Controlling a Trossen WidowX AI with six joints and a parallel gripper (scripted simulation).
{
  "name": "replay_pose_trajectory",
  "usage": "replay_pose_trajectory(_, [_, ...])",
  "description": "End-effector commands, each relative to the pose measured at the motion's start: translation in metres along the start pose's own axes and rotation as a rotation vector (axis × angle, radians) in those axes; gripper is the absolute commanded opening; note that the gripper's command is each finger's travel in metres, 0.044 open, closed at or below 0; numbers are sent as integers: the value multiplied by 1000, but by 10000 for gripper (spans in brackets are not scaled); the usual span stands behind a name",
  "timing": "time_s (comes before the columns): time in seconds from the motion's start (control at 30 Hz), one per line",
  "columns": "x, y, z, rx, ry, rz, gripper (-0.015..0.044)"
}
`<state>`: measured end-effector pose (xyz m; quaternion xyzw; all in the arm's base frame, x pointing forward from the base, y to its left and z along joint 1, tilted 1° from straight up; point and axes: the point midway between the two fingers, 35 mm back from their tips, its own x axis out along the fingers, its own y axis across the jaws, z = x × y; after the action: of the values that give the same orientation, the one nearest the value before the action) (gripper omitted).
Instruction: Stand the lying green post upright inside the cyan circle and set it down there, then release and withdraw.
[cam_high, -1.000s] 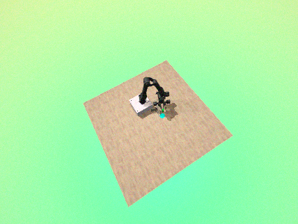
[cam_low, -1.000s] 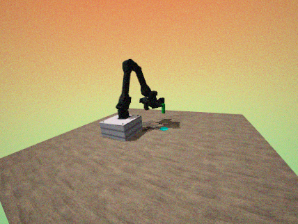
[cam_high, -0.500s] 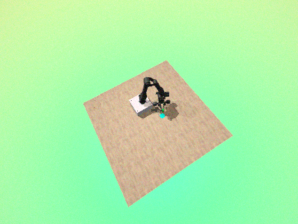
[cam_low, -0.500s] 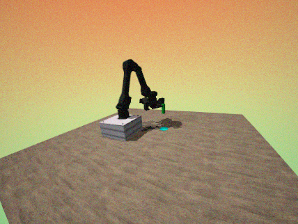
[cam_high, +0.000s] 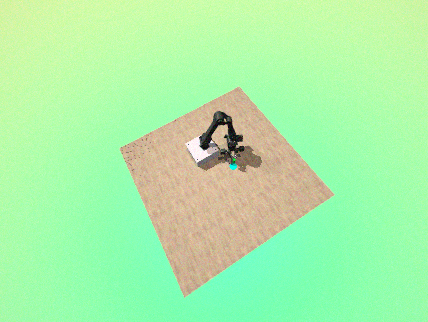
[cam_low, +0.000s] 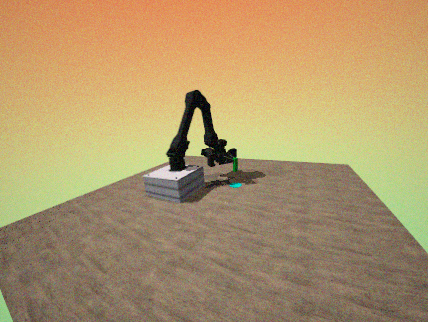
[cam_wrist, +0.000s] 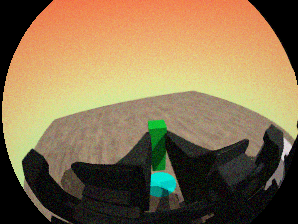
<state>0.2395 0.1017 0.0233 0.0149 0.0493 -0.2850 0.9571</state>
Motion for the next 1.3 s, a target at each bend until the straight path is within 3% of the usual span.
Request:
replay_pose_trajectory(0.0, [1,0,-11,0,-6,1,23])
replay_pose_trajectory(0.7, [8,-5,-66,0,-9,1,23])
replay_pose_trajectory(1.1, [8,-5,-68,0,-8,1,23])
replay_pose_trajectory(1.27, [8,-5,-68,0,-8,1,154])
